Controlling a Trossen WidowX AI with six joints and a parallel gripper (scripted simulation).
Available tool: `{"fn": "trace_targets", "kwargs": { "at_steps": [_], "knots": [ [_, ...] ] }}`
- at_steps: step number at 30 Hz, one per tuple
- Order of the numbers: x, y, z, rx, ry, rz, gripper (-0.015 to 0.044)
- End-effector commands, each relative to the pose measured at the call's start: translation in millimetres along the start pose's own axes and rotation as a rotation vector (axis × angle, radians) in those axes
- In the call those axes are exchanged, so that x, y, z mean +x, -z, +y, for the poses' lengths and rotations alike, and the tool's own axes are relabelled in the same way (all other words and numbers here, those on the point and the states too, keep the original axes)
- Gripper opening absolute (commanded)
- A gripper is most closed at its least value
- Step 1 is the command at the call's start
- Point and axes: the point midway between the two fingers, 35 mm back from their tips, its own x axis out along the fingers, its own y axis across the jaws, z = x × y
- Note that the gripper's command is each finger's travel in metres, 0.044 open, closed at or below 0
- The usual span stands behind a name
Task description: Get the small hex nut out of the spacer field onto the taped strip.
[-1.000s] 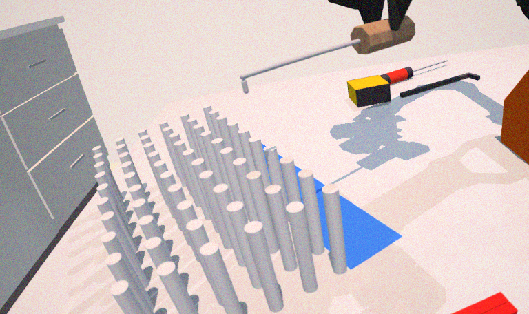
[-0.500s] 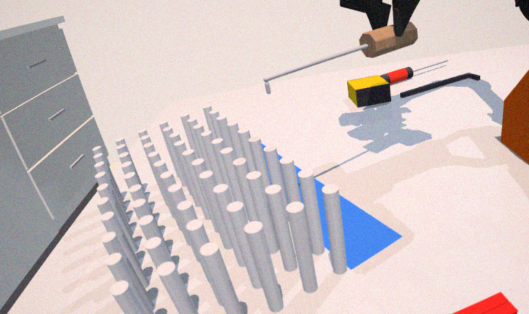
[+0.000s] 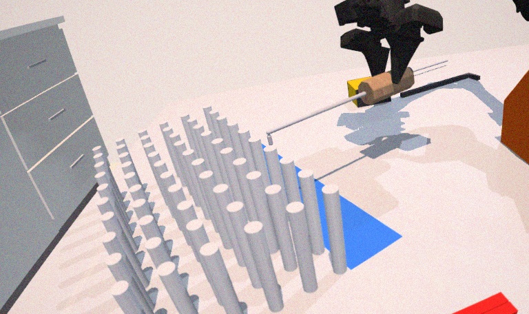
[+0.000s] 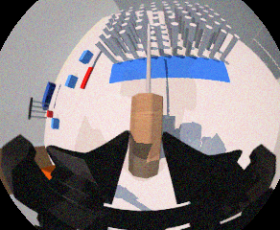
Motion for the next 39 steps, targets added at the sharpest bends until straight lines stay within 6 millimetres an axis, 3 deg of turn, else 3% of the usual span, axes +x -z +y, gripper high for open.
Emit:
{"fn": "trace_targets", "kwargs": {
  "at_steps": [1,13,39],
  "knots": [
    [20.1,8.0,-4.5,-0.009,-0.006,-0.002,0.0000],
    [67.3,42.5,-17.9,-0.017,0.013,-0.001,0.0000],
    [72.7,30.3,-18.9,-0.016,0.015,-0.003,0.0000]
  ]
}}
